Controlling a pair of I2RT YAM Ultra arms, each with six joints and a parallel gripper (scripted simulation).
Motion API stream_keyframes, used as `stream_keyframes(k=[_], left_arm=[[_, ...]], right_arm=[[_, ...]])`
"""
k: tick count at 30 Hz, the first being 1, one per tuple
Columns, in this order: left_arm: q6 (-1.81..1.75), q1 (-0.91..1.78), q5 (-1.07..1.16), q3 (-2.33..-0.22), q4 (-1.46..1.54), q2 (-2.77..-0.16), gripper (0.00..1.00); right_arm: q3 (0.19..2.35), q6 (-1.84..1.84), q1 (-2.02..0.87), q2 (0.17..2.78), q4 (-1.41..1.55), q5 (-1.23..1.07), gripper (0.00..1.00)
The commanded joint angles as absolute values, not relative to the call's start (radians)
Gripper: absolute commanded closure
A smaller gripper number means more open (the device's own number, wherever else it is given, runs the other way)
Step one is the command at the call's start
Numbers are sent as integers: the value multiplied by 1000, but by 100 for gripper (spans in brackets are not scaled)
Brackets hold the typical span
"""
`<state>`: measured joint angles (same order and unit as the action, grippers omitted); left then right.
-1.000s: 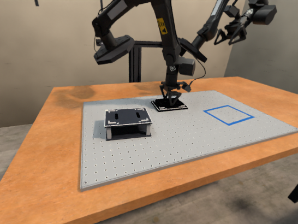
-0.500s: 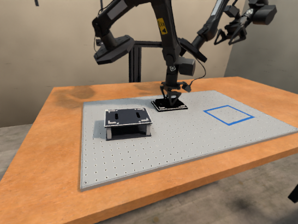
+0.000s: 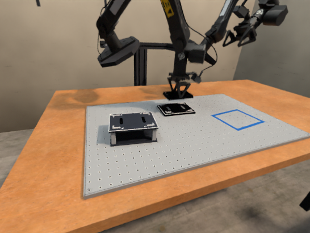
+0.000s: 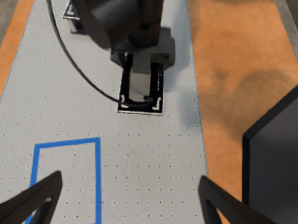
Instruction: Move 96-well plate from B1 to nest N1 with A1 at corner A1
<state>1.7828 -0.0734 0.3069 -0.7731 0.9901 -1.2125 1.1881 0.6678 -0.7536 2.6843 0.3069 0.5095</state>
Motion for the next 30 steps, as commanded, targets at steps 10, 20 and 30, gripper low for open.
stream_keyframes(k=[10, 20, 30], left_arm=[[1688, -36, 271, -798, 847, -1220, 0], [1229, 256, 129, -703, 222, -1461, 0], [903, 542, -37, -613, -264, -1748, 0]], right_arm=[[1149, 743, -737, 2570, 361, 531, 21], [1021, 1121, -379, 2307, 337, 584, 21], [1064, 1324, -177, 2177, 368, 553, 21]])
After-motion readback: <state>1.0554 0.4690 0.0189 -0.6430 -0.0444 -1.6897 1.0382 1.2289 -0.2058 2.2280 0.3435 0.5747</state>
